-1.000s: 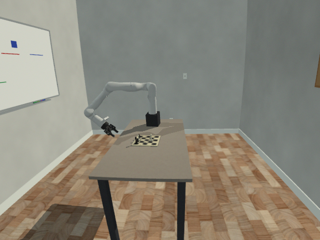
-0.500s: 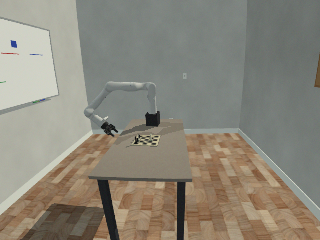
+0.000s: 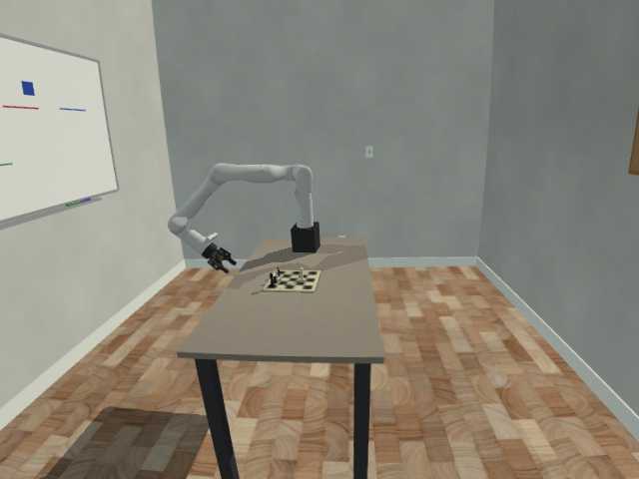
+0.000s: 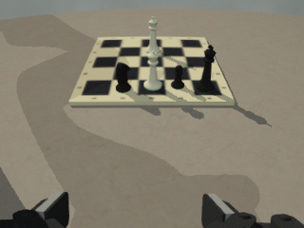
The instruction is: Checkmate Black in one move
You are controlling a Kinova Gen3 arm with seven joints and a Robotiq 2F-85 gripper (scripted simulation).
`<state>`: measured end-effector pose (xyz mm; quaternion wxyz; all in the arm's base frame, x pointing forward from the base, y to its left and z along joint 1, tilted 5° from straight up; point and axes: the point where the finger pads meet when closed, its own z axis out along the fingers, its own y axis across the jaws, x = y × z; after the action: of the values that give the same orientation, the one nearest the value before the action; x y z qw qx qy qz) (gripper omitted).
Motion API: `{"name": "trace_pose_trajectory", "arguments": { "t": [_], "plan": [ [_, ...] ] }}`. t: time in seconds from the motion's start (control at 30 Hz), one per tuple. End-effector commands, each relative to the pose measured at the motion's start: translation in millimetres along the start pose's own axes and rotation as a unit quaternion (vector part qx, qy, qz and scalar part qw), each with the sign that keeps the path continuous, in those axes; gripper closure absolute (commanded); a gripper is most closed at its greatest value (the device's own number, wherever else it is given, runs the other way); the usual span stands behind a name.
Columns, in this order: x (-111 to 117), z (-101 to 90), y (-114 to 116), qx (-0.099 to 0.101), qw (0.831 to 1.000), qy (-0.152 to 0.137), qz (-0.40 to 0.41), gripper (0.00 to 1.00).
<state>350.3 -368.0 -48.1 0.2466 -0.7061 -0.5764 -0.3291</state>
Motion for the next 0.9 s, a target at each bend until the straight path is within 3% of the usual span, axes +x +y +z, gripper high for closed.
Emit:
{"name": "trace_pose_trajectory", "arguments": {
  "t": [0.0, 0.53, 0.73, 0.87],
  "plan": [
    [0.4, -1.2, 0.5, -0.001, 1.0, -0.001, -0.001, 0.0],
    [1.5, -2.1, 0.5, -0.001, 1.0, -0.001, -0.001, 0.0],
    [10.1, -9.6, -0.1, 0.0, 1.0, -0.001, -0.001, 0.0],
    [27.6, -25.0, -1.1, 0.0, 1.0, -0.001, -0.001, 0.0]
  ]
}}
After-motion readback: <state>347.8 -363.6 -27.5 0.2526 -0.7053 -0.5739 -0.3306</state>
